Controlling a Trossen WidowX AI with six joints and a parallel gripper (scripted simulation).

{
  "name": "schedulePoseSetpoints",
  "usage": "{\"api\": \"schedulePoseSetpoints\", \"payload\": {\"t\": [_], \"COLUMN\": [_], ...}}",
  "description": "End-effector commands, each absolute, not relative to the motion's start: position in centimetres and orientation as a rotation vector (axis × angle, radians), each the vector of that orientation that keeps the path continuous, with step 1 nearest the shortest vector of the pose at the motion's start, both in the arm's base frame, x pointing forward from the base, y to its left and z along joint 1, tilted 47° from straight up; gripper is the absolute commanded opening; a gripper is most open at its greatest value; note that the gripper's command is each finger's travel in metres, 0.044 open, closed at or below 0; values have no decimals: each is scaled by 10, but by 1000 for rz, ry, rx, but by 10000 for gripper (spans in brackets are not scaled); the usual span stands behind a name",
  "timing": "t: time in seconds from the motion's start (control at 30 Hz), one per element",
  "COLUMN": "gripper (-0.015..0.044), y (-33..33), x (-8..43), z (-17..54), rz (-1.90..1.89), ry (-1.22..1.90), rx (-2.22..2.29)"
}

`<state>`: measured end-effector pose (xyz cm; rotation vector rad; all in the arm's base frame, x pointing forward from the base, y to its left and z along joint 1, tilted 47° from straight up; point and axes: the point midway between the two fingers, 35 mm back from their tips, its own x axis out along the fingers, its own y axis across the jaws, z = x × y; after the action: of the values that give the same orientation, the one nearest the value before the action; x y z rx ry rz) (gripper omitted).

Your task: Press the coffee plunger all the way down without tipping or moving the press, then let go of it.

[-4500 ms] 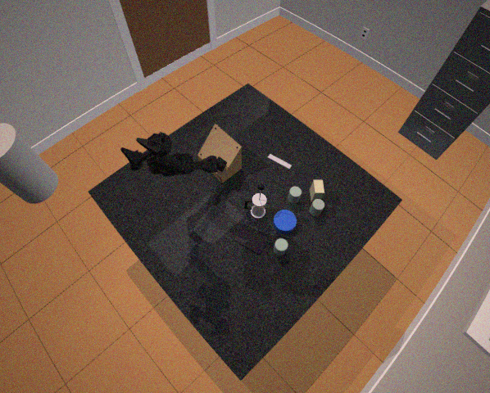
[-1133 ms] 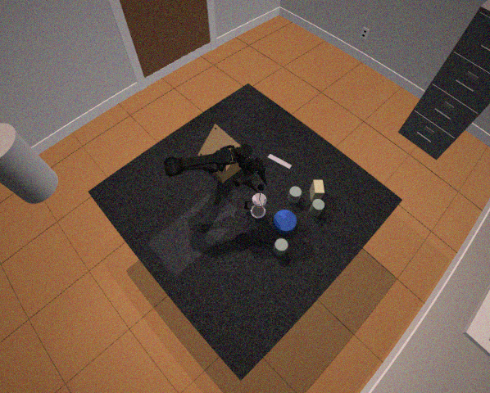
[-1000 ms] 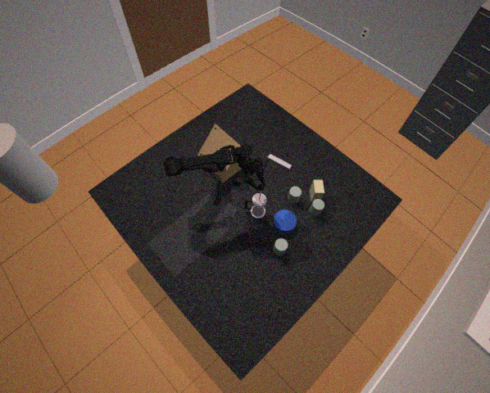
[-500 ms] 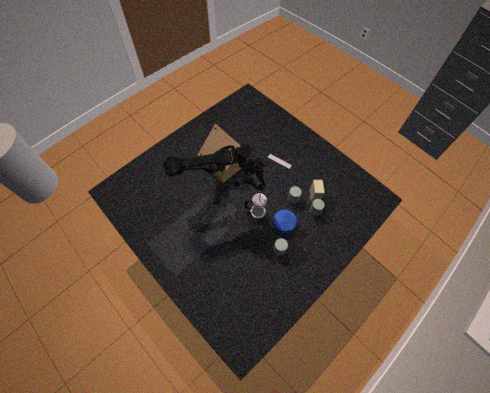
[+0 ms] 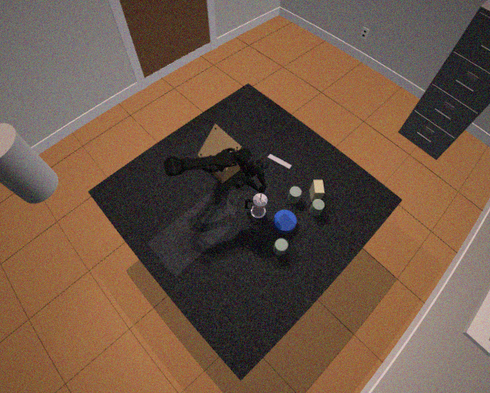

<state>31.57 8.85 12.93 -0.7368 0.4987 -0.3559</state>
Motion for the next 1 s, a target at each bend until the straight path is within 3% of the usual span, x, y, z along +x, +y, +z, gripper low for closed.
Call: {"api": "schedulePoseSetpoints", "payload": {"t": [0.0,0.97], "gripper": [127,127], "y": [78,44], "x": [314,316], "z": [115,81], "rz": [-356,-355], "ry": [529,526], "rx": [-750,-752]}}
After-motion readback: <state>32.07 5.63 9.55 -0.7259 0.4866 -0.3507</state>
